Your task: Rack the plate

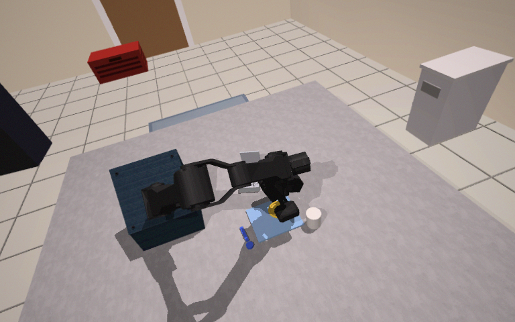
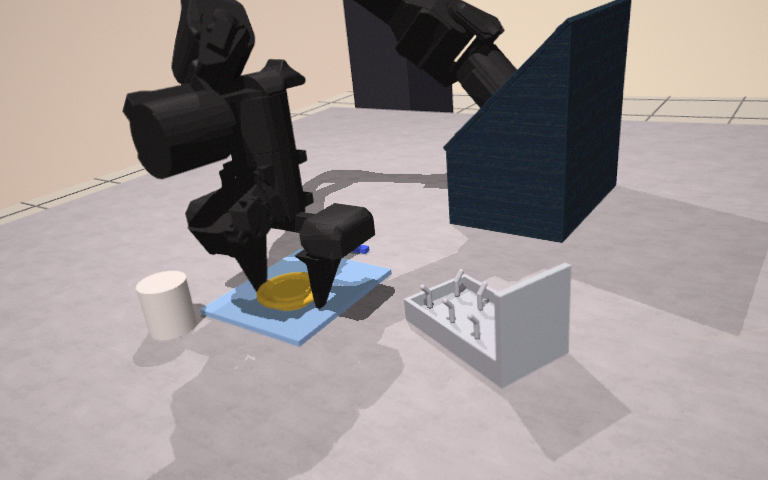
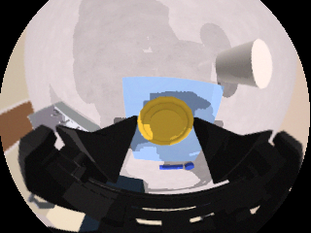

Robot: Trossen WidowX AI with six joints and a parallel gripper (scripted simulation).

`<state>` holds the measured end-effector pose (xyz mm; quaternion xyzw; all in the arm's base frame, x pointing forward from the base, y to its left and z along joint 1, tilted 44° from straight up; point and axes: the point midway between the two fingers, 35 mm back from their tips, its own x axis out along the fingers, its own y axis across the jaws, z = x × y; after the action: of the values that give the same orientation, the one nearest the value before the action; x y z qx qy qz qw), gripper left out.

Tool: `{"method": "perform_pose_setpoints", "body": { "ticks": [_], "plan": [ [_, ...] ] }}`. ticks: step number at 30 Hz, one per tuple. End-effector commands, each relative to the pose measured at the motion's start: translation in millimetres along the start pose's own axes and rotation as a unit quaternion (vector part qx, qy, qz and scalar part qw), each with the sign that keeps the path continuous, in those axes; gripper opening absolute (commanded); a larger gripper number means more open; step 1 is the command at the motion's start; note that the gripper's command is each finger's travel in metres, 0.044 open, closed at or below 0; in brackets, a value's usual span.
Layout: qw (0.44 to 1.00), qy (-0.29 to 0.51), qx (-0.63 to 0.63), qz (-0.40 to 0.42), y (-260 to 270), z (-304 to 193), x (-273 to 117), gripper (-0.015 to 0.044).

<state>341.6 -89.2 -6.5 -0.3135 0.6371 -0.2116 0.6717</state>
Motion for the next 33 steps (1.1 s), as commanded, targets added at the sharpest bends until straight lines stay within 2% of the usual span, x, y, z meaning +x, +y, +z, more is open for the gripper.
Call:
{"method": "perform_pose_setpoints", "body": {
  "ticks": [1,9,12,20,33],
  "plan": [
    [1.0,0.003,-0.003,-0.001,1,-2,1,0.0349],
    [1.0,0.003,-0.003,-0.001,1,-2,1,0.0296],
    [1.0,0.002,-0.003,-0.001,1,-1,-2,0.0217],
    [1.0,0.001,-0.003,0.006,5,10,-46,0.0007],
    [1.0,0.002,-0.004,0.008,10,14,-122,0.0]
  ]
}}
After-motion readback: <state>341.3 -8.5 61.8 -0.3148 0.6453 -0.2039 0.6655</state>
